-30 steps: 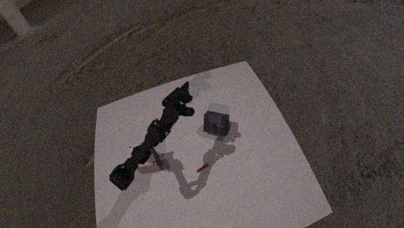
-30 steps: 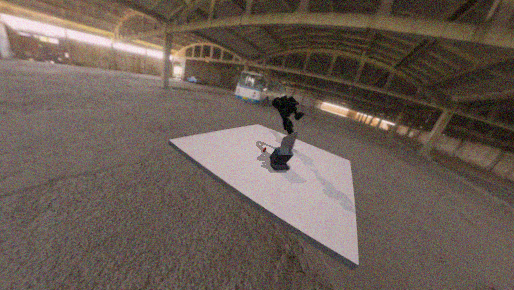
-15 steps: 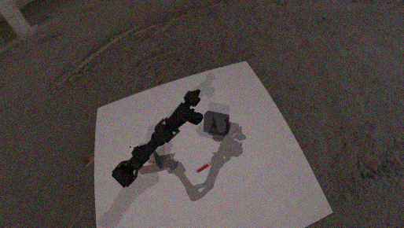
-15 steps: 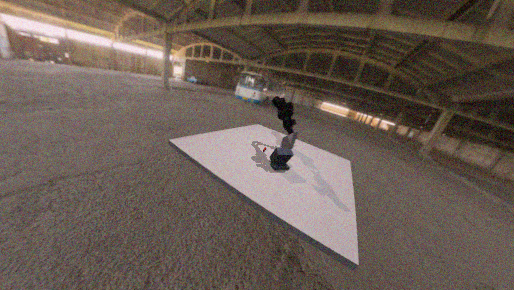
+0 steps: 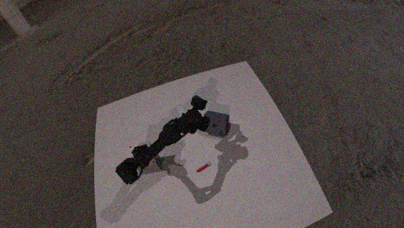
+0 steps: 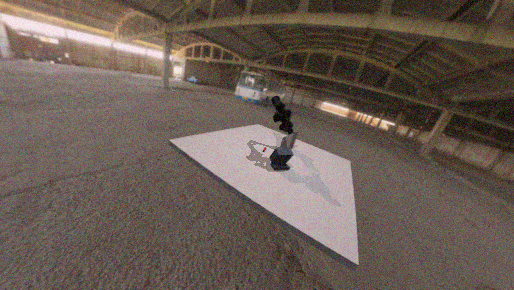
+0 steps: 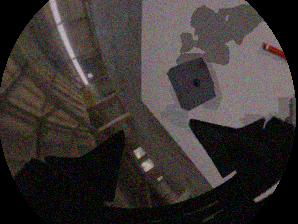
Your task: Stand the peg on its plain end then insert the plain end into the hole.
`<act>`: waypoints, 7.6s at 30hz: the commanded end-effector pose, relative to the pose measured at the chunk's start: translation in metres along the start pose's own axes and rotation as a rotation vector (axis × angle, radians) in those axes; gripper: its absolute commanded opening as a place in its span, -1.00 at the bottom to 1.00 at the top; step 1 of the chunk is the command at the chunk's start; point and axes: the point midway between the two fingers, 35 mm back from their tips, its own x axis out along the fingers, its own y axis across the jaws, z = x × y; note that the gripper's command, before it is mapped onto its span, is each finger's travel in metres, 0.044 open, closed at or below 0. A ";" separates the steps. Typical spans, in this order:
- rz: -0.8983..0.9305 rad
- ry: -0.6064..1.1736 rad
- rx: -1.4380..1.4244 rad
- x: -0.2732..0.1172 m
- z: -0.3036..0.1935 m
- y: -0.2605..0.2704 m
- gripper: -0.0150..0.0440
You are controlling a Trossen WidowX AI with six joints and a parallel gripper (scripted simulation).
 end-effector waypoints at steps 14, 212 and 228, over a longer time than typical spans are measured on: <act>-0.355 -0.054 -0.356 0.009 0.044 -0.063 1.00; -0.683 0.037 -1.453 -0.047 0.119 -0.246 -0.32; -0.581 -0.070 -1.498 -0.057 0.115 -0.247 -0.32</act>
